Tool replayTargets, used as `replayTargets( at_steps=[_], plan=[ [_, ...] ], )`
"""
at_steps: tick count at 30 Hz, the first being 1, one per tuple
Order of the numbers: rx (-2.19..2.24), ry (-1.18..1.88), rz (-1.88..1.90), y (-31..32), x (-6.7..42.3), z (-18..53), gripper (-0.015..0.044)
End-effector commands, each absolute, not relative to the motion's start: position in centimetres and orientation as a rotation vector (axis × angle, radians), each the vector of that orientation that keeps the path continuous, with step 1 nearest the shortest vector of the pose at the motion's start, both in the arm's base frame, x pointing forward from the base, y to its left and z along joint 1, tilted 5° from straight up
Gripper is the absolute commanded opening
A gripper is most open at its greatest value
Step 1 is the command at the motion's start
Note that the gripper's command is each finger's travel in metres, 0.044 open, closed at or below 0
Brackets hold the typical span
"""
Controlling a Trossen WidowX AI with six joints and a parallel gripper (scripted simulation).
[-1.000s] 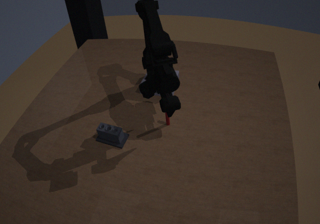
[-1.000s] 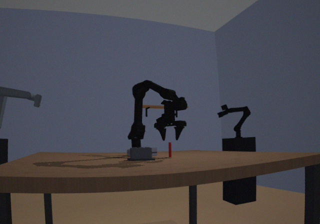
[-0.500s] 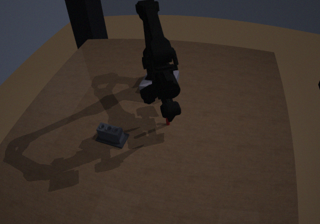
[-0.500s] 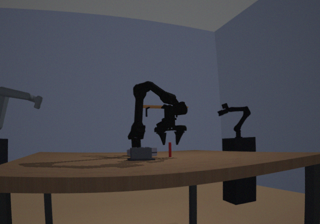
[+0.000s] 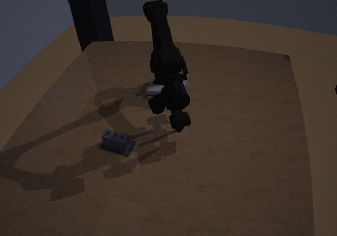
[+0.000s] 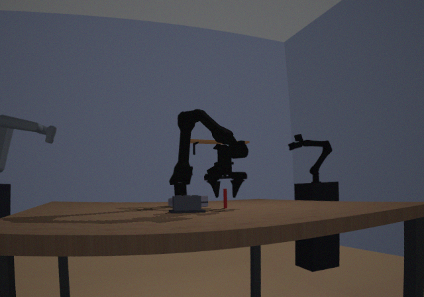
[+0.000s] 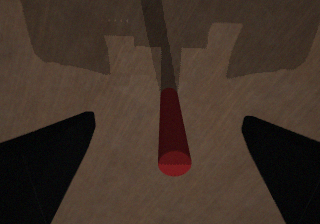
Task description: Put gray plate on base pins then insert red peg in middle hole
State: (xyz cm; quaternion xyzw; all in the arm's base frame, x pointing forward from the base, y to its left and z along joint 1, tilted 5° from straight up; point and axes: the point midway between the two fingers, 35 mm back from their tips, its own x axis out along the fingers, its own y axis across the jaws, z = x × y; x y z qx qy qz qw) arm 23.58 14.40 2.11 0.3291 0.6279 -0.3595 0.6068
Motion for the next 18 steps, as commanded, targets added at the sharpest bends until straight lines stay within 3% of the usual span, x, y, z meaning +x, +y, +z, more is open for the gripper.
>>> replayTargets(
  at_steps=[1, 14, 18],
  plan=[
    [0.762, 1.456, -0.835, 14.39, 23.42, 1.76, 0.0361],
    [0.762, 1.456, -0.835, 14.39, 23.42, 1.76, 0.002],
    [0.762, 1.456, -0.835, 14.39, 23.42, 1.76, 0.0]
  ],
)
